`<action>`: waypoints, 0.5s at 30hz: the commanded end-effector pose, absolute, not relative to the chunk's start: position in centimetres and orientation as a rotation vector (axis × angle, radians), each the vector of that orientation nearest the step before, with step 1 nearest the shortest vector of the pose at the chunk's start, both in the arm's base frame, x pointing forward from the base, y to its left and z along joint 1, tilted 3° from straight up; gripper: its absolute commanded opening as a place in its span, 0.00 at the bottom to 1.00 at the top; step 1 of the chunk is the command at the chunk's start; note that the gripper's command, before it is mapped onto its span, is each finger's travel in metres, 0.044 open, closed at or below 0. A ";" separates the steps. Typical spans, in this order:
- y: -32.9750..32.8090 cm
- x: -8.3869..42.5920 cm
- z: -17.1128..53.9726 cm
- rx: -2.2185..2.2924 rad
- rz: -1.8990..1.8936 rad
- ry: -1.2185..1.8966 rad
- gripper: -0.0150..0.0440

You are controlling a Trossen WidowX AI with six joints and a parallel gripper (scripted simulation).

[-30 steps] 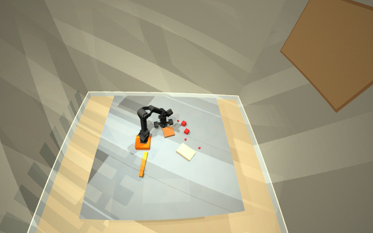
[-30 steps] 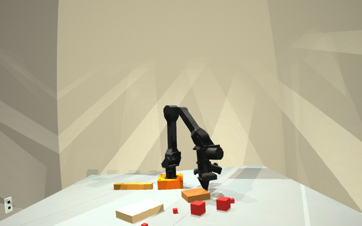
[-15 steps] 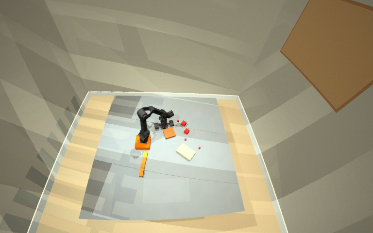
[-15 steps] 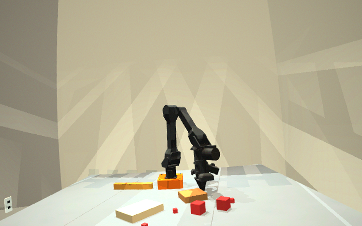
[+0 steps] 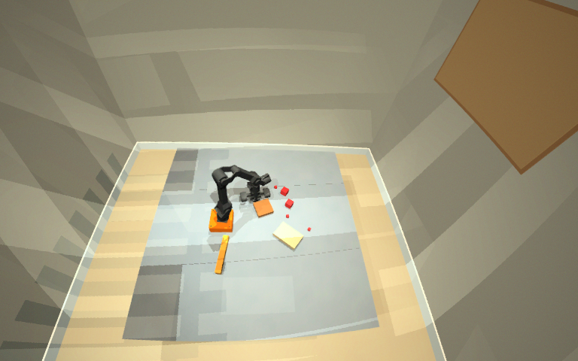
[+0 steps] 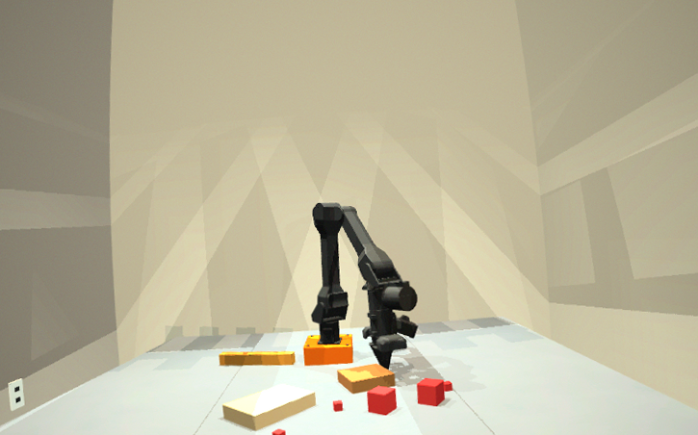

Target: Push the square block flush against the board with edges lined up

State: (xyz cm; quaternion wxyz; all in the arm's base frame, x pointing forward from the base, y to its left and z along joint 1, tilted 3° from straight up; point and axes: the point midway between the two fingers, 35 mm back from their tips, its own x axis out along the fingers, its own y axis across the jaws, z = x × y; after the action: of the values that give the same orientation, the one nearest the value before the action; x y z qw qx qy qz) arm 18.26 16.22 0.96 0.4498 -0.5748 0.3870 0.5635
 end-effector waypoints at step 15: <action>14.1 19.1 0.6 -1.429 1.390 0.974 0.25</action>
State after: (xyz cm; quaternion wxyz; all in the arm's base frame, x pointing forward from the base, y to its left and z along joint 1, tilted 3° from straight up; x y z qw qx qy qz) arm 19.04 14.86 0.92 0.4495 -0.5749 0.3872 0.5634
